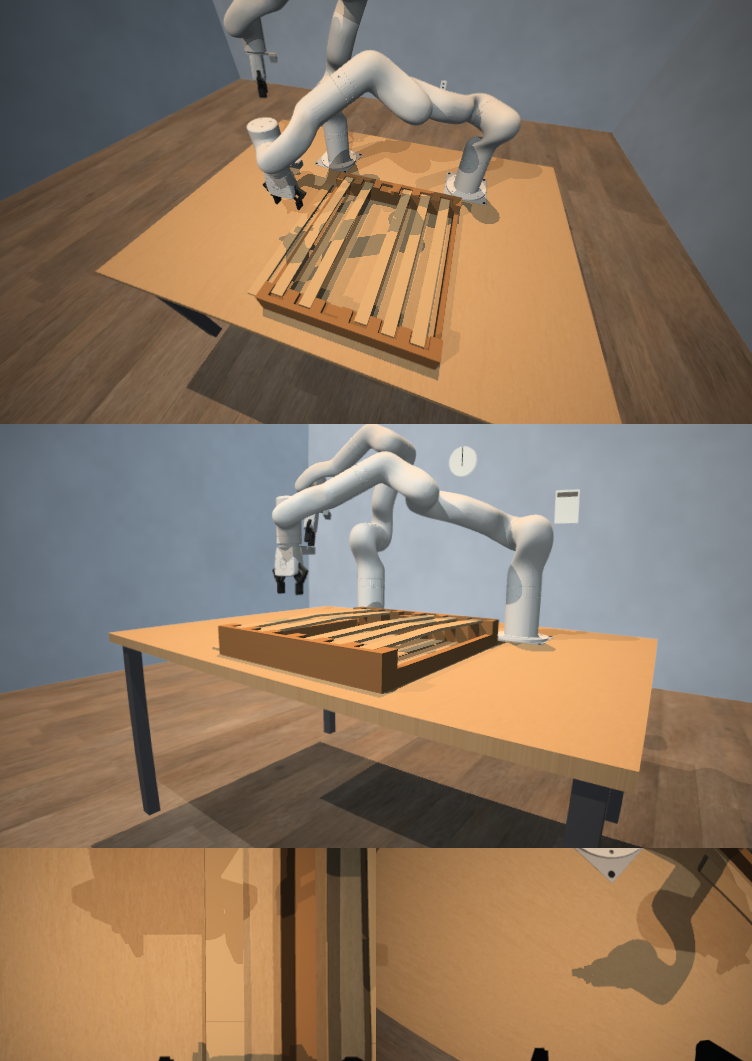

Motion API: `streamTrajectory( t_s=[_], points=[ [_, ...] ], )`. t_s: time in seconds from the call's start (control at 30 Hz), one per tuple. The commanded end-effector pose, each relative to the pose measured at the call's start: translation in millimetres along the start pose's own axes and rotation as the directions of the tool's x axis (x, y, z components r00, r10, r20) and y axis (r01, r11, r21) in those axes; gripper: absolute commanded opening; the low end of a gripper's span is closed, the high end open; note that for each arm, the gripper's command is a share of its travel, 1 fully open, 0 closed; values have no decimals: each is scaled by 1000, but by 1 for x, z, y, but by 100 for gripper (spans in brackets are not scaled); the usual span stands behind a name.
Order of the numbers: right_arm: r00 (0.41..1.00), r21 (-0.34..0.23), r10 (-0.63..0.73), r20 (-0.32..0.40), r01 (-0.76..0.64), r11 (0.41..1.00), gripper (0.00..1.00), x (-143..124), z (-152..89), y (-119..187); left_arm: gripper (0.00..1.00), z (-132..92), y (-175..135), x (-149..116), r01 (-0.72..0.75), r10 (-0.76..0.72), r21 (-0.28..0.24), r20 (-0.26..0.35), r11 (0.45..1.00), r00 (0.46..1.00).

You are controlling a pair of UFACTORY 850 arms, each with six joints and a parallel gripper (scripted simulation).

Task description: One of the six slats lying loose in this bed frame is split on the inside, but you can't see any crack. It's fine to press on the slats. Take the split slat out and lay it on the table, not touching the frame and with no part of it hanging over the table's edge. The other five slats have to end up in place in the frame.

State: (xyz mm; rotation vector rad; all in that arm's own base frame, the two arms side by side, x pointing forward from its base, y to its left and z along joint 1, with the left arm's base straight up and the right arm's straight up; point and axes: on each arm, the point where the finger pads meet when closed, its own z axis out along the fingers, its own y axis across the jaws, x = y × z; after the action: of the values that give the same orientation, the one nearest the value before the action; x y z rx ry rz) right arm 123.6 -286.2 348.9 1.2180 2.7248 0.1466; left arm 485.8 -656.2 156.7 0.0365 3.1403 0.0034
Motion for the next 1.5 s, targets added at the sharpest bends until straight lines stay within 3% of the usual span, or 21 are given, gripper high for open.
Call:
streamTrajectory(
  t_s=[0.0, 0.2, 0.53, 0.57, 0.73, 1.1, 1.13, 1.3, 1.47],
  points=[
    [1000, 1, 0, 2, 0, 1000, 100, -1, -1, 0, 100, -24, 51, 42, 0, 0, 2, 2, 1000, 1000],
    [1000, 1, 0, 2, 0, 1000, 100, -1, -1, 0, 100, -33, 73, 59, 0, 0, 2, 2, 1000, 1000],
    [1000, 1, 0, 2, 0, 1000, 100, -1, -1, 0, 100, -33, 73, 59, 0, 0, 2, 2, 1000, 1000],
    [1000, 1, 0, 2, 0, 1000, 100, -1, -1, 0, 100, -56, 125, 102, 0, 0, -16, -12, 1000, 1000],
    [1000, 1, 0, 2, 0, 1000, 100, -1, -1, 0, 100, -65, 146, 119, 0, 0, -16, -12, 1000, 1000],
    [1000, 1, 0, 2, 0, 1000, 100, -1, -1, 0, 100, -65, 146, 119, 0, 0, -16, -12, 1000, 1000],
    [1000, 1, 0, 2, 0, 1000, 100, -1, -1, 0, 100, -87, 197, 161, 0, 0, -17, -13, 1000, 1000],
    [1000, 1, 0, 2, 0, 1000, 100, -1, -1, 0, 100, -97, 219, 178, 0, 0, -17, -13, 1000, 1000],
    [1000, 1, 0, 2, 0, 1000, 100, -1, -1, 0, 100, -97, 219, 178, 0, 0, -17, -13, 1000, 1000]
  ],
)
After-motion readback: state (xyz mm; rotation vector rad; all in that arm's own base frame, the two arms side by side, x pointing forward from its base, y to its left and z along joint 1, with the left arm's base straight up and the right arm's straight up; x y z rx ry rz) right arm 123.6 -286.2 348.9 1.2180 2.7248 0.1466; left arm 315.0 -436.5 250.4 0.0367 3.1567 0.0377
